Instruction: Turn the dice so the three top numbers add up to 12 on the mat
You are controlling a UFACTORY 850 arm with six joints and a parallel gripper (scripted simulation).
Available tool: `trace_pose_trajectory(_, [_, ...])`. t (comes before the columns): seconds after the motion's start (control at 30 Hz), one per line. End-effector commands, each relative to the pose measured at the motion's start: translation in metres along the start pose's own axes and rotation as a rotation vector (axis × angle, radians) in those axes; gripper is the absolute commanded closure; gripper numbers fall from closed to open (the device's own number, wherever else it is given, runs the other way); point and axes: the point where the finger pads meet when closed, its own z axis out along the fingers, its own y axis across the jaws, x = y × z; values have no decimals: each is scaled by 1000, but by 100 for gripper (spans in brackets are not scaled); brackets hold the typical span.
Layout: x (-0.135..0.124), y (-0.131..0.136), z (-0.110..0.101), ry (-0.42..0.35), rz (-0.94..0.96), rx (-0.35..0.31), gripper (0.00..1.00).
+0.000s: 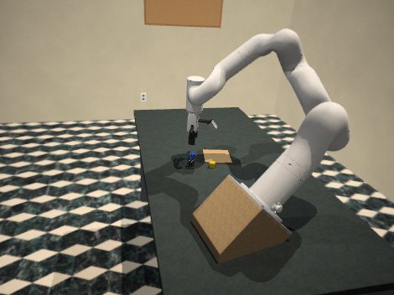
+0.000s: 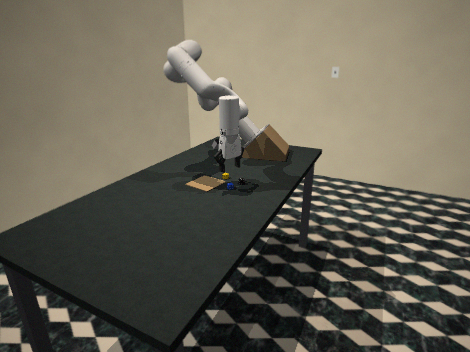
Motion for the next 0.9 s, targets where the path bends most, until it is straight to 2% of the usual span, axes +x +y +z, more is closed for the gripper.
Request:
trace_pose_trajectory(0.0, [0, 0, 1, -5, 165, 13, 0])
trace_pose_trajectory(0.23, [1, 0, 3, -6, 320, 12, 0])
trace_pose_trajectory(0.53, [1, 0, 3, -6, 347, 12, 0])
trace_pose_trajectory(0.57, [1, 0, 3, -6, 347, 12, 58])
trace_pose_trajectory(0.87, [1, 0, 3, -6, 347, 12, 58])
